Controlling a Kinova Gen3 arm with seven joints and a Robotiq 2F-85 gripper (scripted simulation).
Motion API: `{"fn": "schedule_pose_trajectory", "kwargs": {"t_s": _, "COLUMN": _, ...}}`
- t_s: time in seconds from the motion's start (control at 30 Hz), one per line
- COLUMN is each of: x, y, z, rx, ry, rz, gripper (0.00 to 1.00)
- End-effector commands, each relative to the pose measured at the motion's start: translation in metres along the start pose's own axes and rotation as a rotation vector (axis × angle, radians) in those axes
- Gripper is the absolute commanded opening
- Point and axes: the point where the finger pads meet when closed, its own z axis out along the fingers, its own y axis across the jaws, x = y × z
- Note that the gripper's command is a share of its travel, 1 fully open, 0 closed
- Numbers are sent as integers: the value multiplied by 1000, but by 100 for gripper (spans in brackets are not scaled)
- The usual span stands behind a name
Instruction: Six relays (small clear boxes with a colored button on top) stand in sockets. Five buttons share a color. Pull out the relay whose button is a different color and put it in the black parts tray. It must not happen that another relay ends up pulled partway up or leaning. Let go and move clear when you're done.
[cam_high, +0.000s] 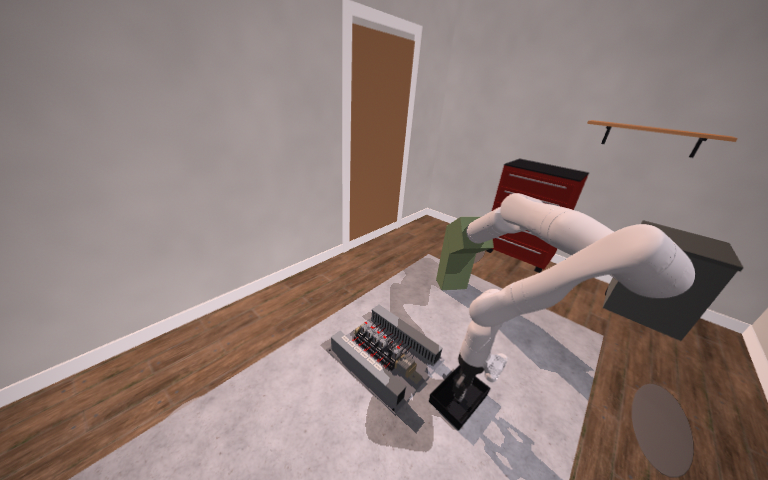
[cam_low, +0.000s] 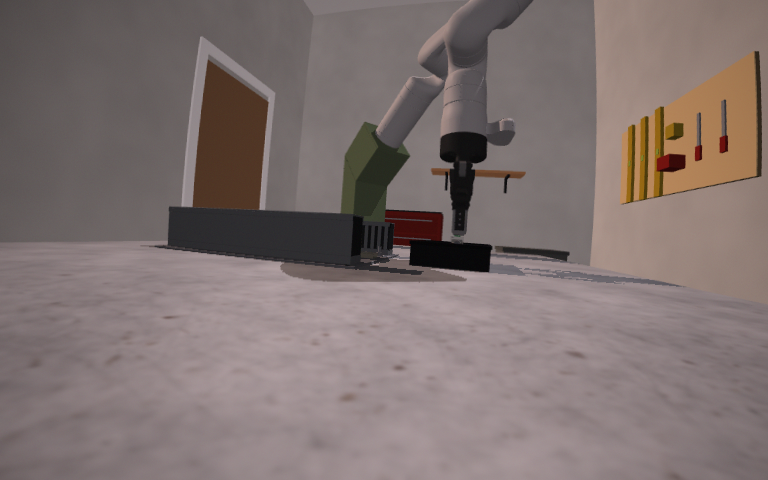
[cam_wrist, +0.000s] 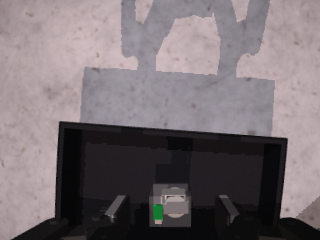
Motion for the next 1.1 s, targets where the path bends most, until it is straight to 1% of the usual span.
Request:
{"fn": "schedule_pose_trajectory", "kwargs": {"t_s": 0.0, "x": -2, "y": -1, "z": -3, "rx": 4, "ry": -6, "rz": 4, "gripper": 61}}
{"fn": "schedule_pose_trajectory", "kwargs": {"t_s": 1.07, "x": -2, "y": -1, "z": -7, "rx": 4, "ry": -6, "rz": 4, "gripper": 61}}
